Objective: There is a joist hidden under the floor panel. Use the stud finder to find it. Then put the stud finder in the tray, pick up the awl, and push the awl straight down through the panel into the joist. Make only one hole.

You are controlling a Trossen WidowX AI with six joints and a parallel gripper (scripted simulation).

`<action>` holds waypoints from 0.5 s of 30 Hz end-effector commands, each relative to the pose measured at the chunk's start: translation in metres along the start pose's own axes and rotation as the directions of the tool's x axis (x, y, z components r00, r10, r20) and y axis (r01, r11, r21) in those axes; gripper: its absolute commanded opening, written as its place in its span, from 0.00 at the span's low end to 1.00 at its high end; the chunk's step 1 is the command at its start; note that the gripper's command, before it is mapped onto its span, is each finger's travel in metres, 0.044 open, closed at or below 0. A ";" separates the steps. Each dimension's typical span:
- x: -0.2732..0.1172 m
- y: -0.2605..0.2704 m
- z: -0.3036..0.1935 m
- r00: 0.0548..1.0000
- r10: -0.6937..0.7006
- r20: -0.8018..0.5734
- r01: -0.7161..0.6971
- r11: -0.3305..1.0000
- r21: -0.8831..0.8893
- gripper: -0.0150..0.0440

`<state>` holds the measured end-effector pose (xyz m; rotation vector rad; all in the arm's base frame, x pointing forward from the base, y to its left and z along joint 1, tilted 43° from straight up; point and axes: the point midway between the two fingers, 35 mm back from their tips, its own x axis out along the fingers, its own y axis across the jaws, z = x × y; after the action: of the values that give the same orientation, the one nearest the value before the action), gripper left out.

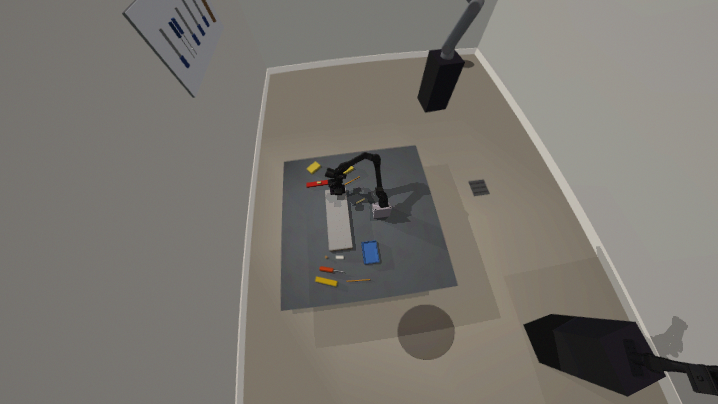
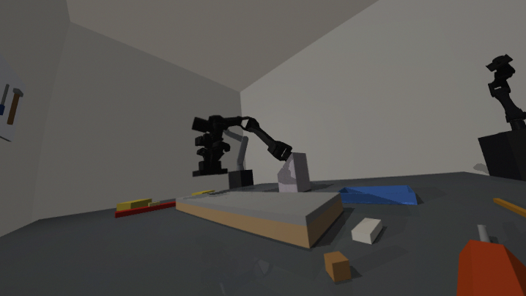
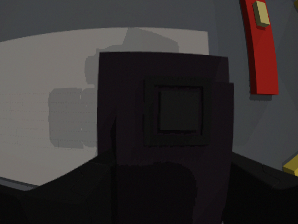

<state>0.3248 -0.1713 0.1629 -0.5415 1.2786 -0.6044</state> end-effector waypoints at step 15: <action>0.023 0.004 0.011 1.000 -0.004 0.012 0.004 1.000 0.002 0.25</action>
<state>0.3385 -0.1826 0.1499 -0.5415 1.2707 -0.6155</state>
